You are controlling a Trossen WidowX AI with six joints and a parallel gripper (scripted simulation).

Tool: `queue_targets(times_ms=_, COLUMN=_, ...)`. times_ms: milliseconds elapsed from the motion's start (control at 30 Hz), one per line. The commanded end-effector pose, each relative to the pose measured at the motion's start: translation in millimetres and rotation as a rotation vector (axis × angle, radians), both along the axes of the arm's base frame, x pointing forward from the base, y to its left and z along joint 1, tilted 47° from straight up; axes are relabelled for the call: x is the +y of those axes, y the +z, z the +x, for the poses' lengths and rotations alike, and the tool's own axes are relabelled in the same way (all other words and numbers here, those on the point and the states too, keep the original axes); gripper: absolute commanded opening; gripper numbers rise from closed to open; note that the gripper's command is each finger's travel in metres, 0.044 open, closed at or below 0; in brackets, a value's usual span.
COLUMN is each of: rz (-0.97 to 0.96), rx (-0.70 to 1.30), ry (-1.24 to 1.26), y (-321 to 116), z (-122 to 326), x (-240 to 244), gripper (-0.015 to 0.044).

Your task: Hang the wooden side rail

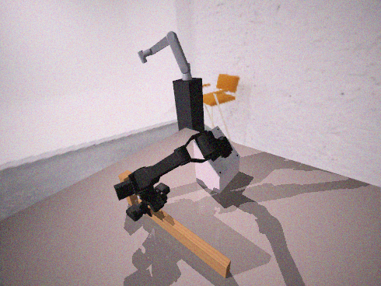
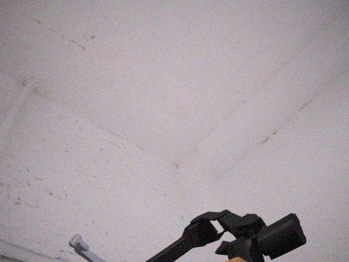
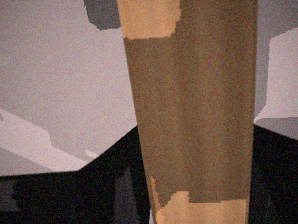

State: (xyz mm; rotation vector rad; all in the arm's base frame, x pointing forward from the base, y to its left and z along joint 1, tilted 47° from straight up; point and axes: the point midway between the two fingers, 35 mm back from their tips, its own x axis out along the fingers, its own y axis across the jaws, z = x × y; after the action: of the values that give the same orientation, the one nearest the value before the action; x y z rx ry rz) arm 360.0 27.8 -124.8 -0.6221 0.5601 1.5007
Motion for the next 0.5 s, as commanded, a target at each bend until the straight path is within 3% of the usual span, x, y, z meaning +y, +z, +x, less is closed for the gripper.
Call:
queue_targets(times_ms=0, rz=-0.003, rx=-0.007, ry=-0.01, y=-0.4, z=1.5, x=-4.8, gripper=0.0)
queue_targets(times_ms=467, rz=-0.003, rx=-0.007, ry=-0.01, y=-1.9, z=-0.1, x=-5.4, gripper=0.0)
